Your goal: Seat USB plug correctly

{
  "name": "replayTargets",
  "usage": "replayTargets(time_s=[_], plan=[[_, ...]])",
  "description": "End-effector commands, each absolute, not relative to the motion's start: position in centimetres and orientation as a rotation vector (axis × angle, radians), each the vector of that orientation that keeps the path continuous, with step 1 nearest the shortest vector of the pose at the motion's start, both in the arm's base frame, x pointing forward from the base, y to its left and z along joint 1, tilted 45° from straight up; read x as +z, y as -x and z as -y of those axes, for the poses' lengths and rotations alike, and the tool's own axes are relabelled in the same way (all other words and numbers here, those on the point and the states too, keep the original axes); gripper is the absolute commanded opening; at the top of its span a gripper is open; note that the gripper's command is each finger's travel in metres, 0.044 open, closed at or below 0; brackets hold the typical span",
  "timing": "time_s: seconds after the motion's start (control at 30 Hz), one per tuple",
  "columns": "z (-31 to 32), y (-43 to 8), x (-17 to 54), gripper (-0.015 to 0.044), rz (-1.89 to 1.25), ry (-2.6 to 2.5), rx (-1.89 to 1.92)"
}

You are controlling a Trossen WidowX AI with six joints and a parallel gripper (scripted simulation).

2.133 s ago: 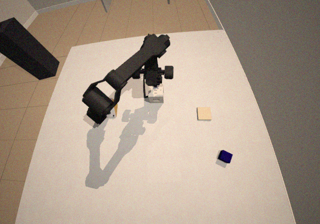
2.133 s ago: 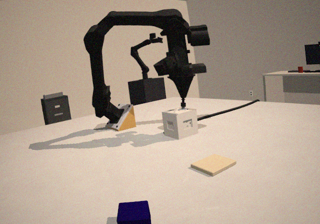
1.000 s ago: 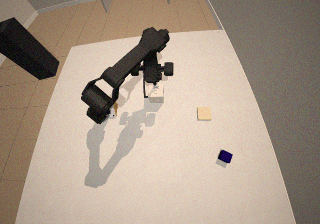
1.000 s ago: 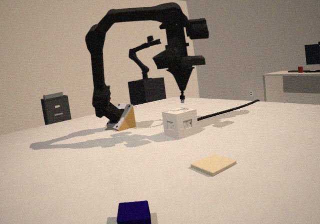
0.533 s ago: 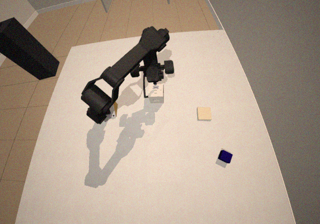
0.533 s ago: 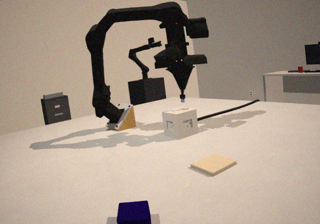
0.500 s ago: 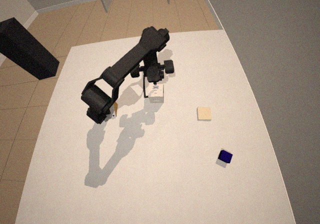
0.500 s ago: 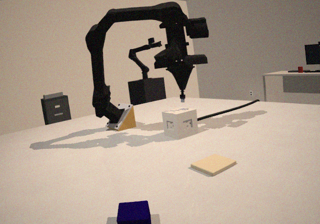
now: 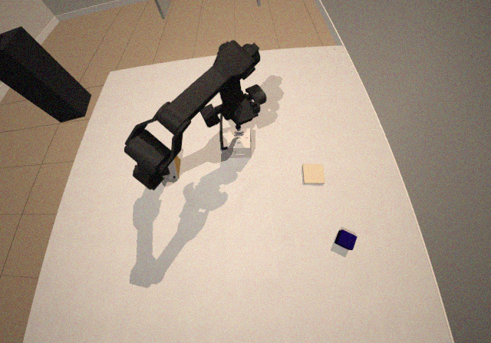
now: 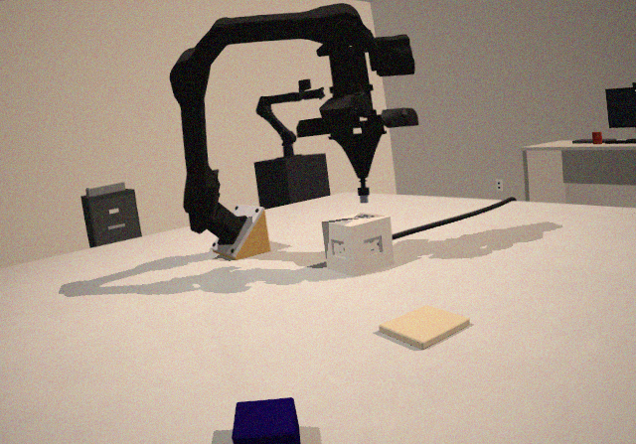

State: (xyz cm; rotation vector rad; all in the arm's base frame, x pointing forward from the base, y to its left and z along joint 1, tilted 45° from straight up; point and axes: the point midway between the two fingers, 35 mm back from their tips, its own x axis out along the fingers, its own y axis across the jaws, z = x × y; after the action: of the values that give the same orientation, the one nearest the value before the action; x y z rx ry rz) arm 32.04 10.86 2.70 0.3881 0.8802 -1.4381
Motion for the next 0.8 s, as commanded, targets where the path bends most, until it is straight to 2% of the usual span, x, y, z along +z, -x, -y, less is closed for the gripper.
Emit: replayTargets(time_s=[0.0, 0.77], plan=[[-10.83, -31.99, 2.64, 0.0000, -0.950, -0.311, -1.388], [-10.83, -31.99, 2.64, 0.0000, -1.313, 0.143, -1.039]])
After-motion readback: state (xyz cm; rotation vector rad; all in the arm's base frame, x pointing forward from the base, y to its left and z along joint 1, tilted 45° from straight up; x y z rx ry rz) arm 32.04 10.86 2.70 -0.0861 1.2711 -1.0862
